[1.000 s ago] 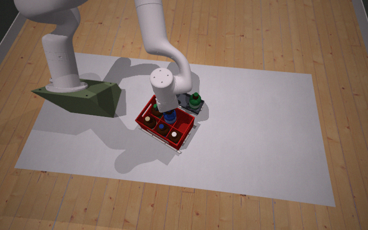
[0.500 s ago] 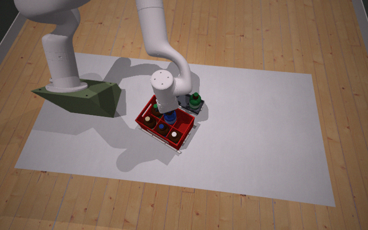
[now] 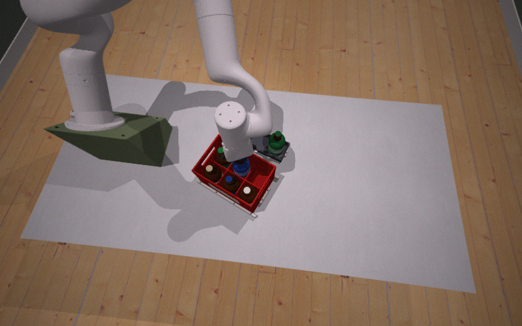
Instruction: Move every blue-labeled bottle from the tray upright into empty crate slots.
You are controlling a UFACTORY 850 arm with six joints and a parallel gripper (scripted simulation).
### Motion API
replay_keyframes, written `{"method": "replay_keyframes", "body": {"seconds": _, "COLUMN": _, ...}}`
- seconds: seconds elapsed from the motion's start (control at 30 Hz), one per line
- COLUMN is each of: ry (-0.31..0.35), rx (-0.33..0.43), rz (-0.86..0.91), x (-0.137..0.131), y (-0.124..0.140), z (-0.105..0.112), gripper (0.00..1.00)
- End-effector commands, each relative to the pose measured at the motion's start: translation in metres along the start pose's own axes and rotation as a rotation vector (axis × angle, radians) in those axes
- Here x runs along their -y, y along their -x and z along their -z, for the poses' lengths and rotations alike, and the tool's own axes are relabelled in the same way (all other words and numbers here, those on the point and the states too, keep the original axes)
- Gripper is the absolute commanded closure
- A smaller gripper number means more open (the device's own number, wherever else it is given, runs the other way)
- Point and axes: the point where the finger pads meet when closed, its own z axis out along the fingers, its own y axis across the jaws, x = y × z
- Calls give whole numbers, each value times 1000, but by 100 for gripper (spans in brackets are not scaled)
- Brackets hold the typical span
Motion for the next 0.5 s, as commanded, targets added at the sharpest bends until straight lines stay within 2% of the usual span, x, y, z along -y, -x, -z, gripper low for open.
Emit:
{"method": "replay_keyframes", "body": {"seconds": 0.0, "ry": 2, "rx": 2, "rz": 1, "x": -1, "y": 1, "z": 0, "gripper": 100}}
{"method": "replay_keyframes", "body": {"seconds": 0.47, "ry": 2, "rx": 2, "rz": 1, "x": -1, "y": 1, "z": -7, "gripper": 100}}
